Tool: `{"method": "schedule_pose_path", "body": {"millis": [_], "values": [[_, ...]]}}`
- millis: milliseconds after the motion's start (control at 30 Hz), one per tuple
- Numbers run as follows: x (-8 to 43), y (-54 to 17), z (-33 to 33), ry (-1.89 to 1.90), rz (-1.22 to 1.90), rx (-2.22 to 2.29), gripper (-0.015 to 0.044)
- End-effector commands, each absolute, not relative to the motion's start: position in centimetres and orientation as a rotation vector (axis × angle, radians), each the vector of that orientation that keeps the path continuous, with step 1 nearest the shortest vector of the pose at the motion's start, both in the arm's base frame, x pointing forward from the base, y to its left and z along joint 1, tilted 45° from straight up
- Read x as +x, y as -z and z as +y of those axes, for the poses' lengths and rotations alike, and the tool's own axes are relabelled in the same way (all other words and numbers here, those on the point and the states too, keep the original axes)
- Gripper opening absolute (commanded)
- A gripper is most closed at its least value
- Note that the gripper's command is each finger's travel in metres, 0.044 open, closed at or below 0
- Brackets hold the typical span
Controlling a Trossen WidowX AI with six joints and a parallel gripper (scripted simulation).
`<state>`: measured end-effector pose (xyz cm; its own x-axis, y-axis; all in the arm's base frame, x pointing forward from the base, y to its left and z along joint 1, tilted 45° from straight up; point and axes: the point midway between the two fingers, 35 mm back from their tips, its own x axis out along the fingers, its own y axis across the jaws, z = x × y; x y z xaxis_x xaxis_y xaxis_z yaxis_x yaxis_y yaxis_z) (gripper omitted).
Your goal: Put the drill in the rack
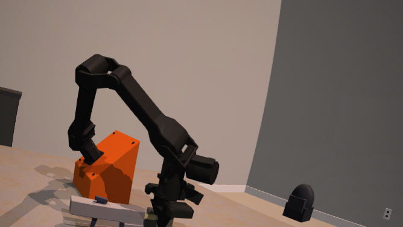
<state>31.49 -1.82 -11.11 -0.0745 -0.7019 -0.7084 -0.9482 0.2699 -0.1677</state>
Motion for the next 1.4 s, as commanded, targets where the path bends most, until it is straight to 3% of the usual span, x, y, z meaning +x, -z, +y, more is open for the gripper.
{"method": "schedule_pose_path", "body": {"millis": [0, 267, 833, 1367], "values": [[31.9, 11.4, -1.4, -0.442, 1.835, -1.489, 0.0000], [32.3, 12.2, -0.6, -0.442, 1.835, -1.488, 0.0000], [31.9, 11.6, -1.4, -0.442, 1.835, -1.489, 0.0440], [31.9, 11.3, -1.8, -0.442, 1.836, -1.489, 0.0440]]}}
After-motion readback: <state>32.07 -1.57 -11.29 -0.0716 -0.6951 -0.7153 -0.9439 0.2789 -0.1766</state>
